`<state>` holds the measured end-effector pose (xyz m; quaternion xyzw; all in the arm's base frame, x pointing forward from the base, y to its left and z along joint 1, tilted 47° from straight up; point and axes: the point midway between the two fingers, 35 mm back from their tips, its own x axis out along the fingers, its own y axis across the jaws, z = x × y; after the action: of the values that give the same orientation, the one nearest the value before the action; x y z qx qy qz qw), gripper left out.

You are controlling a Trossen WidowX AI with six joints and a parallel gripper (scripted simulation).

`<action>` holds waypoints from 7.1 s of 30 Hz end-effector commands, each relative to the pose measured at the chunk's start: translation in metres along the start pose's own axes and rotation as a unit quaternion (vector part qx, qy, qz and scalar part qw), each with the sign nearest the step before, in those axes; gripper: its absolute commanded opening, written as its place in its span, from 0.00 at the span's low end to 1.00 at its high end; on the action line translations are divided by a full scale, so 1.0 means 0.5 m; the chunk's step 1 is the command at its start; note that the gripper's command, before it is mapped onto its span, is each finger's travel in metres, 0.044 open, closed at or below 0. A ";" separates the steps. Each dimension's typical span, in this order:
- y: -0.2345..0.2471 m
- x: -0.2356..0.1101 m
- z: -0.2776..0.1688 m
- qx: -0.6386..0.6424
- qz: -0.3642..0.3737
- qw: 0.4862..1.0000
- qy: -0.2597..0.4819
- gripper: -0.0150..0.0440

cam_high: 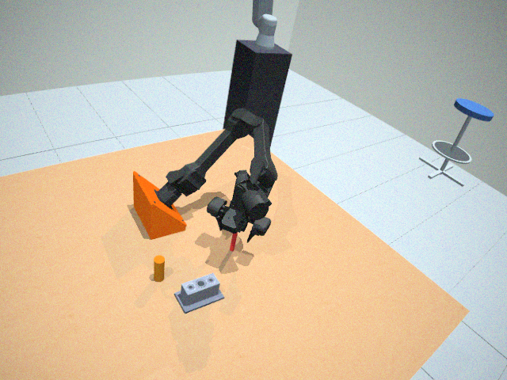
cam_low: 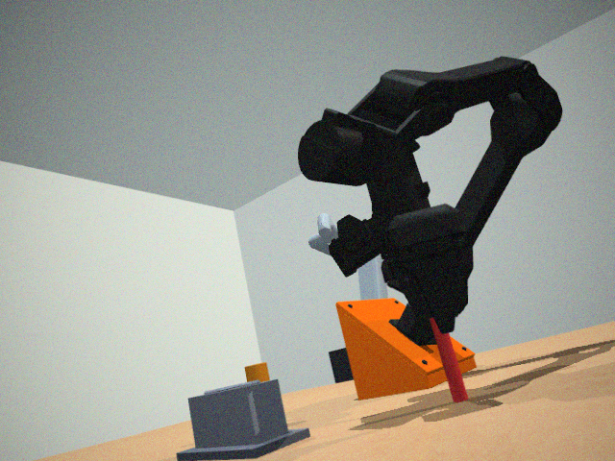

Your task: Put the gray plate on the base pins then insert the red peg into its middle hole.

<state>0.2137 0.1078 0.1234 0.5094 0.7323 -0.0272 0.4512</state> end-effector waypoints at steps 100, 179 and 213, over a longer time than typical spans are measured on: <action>0.037 -0.117 0.208 0.017 0.010 1.000 -0.013 0.25; -0.001 -0.077 0.421 -0.002 0.003 1.000 -0.002 0.25; -0.001 -0.067 0.420 -0.006 0.000 1.000 -0.002 0.25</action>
<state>0.3487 -0.0214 0.0221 0.5068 0.7316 -0.0245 0.4553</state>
